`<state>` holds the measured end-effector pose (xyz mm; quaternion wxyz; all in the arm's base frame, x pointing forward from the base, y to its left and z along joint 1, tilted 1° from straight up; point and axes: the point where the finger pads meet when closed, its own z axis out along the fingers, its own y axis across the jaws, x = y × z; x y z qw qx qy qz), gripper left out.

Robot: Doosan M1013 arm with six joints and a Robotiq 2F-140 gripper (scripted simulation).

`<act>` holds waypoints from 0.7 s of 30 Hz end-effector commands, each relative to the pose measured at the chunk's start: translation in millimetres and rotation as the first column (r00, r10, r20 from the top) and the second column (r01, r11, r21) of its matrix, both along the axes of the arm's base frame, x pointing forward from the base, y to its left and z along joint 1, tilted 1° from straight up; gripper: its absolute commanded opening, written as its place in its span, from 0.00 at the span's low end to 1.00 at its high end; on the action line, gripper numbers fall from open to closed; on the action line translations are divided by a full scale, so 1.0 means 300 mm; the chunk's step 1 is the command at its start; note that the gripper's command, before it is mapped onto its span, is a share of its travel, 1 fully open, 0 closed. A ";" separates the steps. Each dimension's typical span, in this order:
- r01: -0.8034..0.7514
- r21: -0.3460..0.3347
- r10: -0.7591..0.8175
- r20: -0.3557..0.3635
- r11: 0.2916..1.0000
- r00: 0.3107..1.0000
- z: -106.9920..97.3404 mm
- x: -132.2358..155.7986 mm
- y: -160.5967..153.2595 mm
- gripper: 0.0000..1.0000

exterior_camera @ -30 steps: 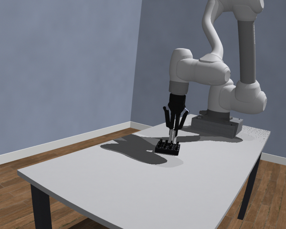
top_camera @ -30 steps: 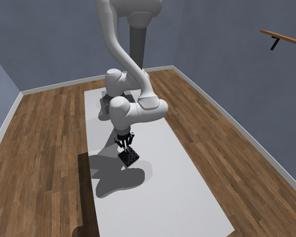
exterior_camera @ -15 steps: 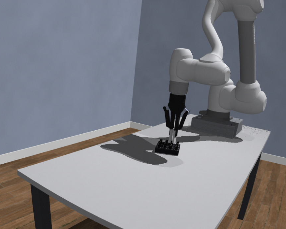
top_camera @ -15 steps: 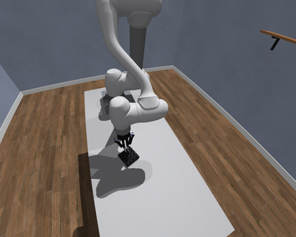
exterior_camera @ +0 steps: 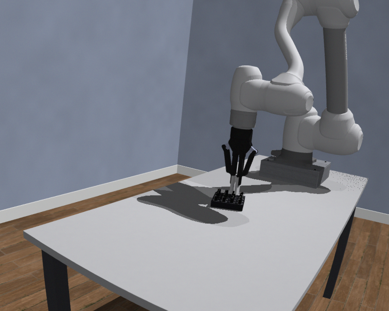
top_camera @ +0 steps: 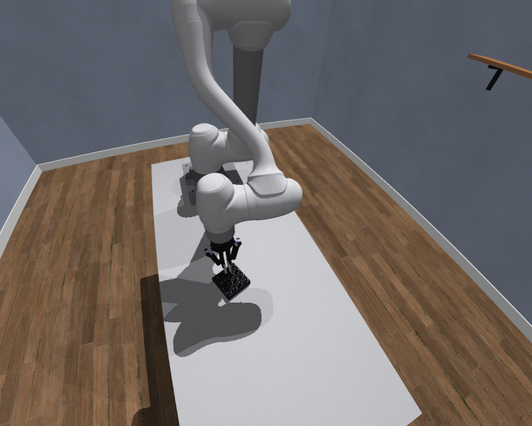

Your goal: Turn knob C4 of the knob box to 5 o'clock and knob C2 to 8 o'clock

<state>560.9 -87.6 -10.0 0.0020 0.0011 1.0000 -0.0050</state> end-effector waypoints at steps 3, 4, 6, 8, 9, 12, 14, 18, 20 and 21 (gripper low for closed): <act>0.002 0.000 -0.002 0.000 1.000 1.000 0.000 0.000 0.000 0.05; 0.004 0.000 -0.004 0.000 1.000 1.000 0.000 0.000 0.000 0.05; 0.010 0.000 -0.010 0.000 1.000 1.000 0.000 0.000 0.000 0.05; 0.020 0.000 -0.020 0.000 1.000 1.000 0.000 0.000 0.000 0.05; 0.020 0.000 -0.020 0.000 1.000 1.000 0.000 0.000 0.000 0.05; 0.034 0.000 -0.034 0.000 0.999 0.999 0.000 0.000 0.000 0.05; 0.053 0.000 -0.053 0.001 0.999 0.999 0.000 0.000 0.000 0.05; 0.107 0.001 -0.107 0.001 0.994 0.994 0.000 0.000 0.000 0.05; 0.141 0.001 -0.141 0.001 0.990 0.990 0.000 0.000 0.000 0.05; 0.160 0.001 -0.160 0.002 0.987 0.987 0.000 0.000 0.000 0.05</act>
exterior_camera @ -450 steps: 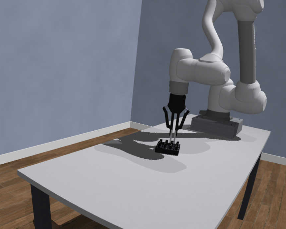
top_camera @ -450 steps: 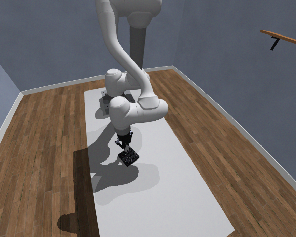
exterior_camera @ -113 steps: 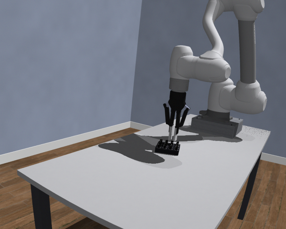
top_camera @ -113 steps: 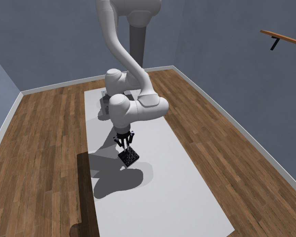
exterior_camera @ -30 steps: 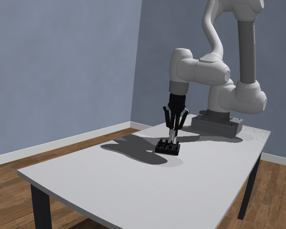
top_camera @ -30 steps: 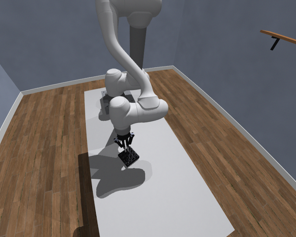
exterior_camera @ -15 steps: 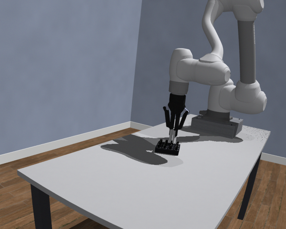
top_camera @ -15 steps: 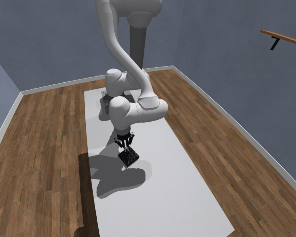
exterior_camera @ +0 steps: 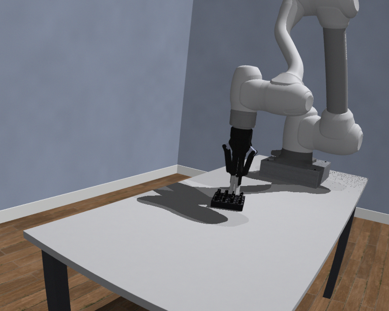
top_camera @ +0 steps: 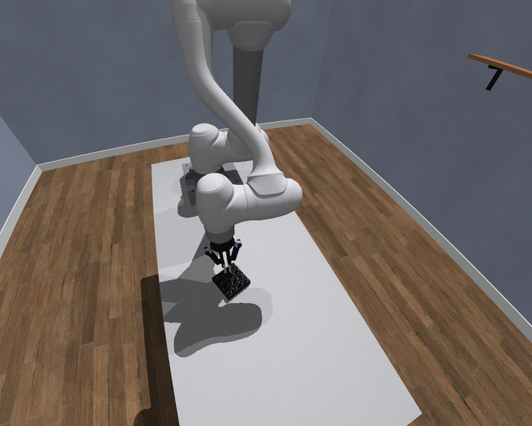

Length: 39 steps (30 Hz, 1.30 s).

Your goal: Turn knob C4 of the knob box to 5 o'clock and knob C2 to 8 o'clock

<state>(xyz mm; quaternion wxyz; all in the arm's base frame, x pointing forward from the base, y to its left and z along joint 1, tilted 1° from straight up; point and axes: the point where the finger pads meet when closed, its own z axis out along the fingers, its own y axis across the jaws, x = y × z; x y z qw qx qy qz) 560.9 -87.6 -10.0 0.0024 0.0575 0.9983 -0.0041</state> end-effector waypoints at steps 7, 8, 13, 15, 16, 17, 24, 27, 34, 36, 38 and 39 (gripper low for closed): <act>0.157 -0.001 -0.157 0.001 0.988 0.988 0.000 0.000 0.000 0.05; 0.181 -0.001 -0.181 0.002 0.984 0.984 0.000 0.000 0.000 0.05; 0.308 0.000 -0.308 0.003 0.952 0.952 0.000 0.000 0.000 0.05; 0.359 0.001 -0.359 0.003 0.933 0.933 0.000 0.000 0.000 0.05; 0.384 0.001 -0.384 0.003 0.923 0.923 0.000 0.000 0.000 0.05; 0.409 0.001 -0.409 0.003 0.913 0.913 0.000 0.000 0.000 0.05; 0.525 0.002 -0.525 0.004 0.851 0.851 0.000 0.000 0.000 0.05; 0.584 0.003 -0.584 0.005 0.812 0.812 0.000 0.000 0.000 0.05; 0.685 0.004 -0.685 0.005 0.728 0.728 0.000 0.000 0.000 0.05; 0.705 0.004 -0.705 0.006 0.710 0.709 0.000 0.000 0.000 0.05; 0.720 0.005 -0.720 0.006 0.694 0.694 0.000 0.000 0.000 0.05; 0.720 0.005 -0.720 0.006 0.694 0.694 0.000 0.000 0.000 0.05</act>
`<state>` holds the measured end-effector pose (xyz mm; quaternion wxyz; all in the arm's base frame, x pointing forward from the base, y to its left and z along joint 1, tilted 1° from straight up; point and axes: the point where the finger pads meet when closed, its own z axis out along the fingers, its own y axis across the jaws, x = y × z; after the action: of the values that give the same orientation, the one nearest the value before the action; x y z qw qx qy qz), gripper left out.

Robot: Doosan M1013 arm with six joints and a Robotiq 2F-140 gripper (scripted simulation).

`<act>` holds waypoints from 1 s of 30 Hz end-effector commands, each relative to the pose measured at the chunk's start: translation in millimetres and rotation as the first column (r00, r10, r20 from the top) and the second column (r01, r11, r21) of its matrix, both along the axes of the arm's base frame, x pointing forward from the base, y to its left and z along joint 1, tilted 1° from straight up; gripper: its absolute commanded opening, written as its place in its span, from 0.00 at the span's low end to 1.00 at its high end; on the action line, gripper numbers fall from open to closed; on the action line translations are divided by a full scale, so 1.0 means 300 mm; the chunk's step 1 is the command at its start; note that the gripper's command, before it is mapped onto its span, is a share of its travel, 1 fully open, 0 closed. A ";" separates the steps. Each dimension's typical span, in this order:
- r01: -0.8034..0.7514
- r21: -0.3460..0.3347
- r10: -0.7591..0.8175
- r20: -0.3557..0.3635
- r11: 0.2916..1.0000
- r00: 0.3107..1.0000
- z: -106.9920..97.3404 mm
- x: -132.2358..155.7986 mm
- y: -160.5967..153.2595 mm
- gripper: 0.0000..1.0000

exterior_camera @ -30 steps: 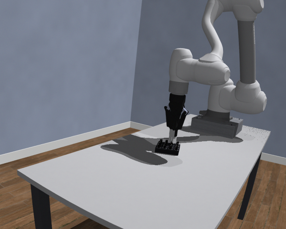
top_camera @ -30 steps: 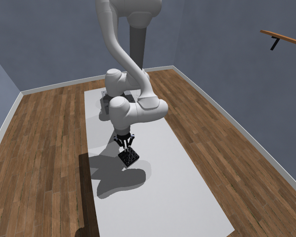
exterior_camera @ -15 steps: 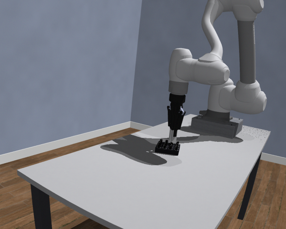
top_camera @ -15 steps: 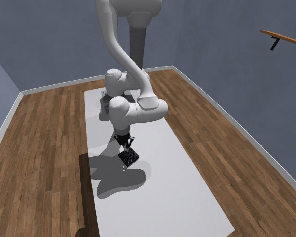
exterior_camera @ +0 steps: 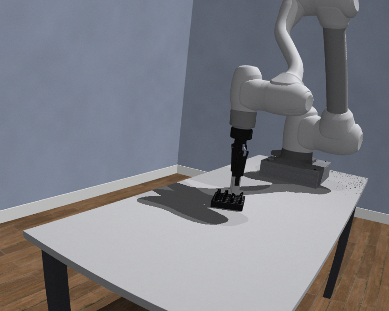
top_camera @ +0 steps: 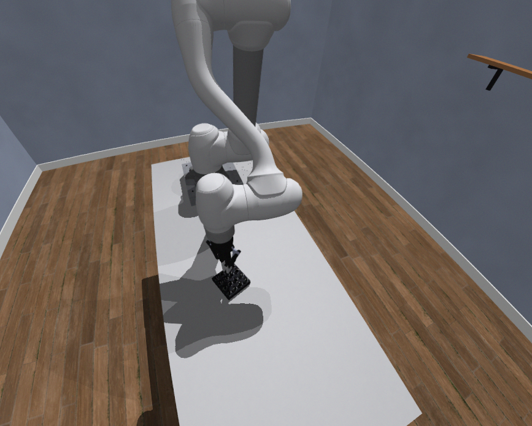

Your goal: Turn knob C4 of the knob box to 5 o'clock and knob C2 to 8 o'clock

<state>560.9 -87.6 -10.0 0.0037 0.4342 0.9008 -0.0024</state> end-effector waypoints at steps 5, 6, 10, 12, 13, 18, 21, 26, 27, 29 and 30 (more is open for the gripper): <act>0.050 -0.002 -0.050 0.000 0.999 0.999 0.000 0.000 0.000 0.05; 0.054 -0.002 -0.054 0.000 0.999 0.999 0.000 0.000 0.000 0.05; 0.063 -0.002 -0.063 0.000 0.998 0.998 0.000 0.000 0.000 0.05; 0.064 -0.002 -0.064 0.000 0.998 0.998 0.000 0.000 0.000 0.05; 0.064 -0.002 -0.064 0.000 0.998 0.998 0.000 0.000 0.000 0.05; 0.064 -0.002 -0.064 0.000 0.998 0.998 0.000 0.000 0.000 0.05; 0.064 -0.002 -0.064 0.000 0.998 0.998 0.000 0.000 0.000 0.05; 0.064 -0.002 -0.064 0.000 0.998 0.998 0.000 0.000 0.000 0.12; 0.064 -0.002 -0.064 0.000 0.998 0.998 0.000 0.000 0.000 0.12; 0.064 -0.002 -0.064 0.000 0.998 0.998 0.000 0.000 0.000 0.12; 0.064 -0.002 -0.064 0.000 0.998 0.998 0.000 0.000 0.000 0.12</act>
<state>560.9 -87.6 -10.0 0.0041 0.4627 0.8865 -0.0035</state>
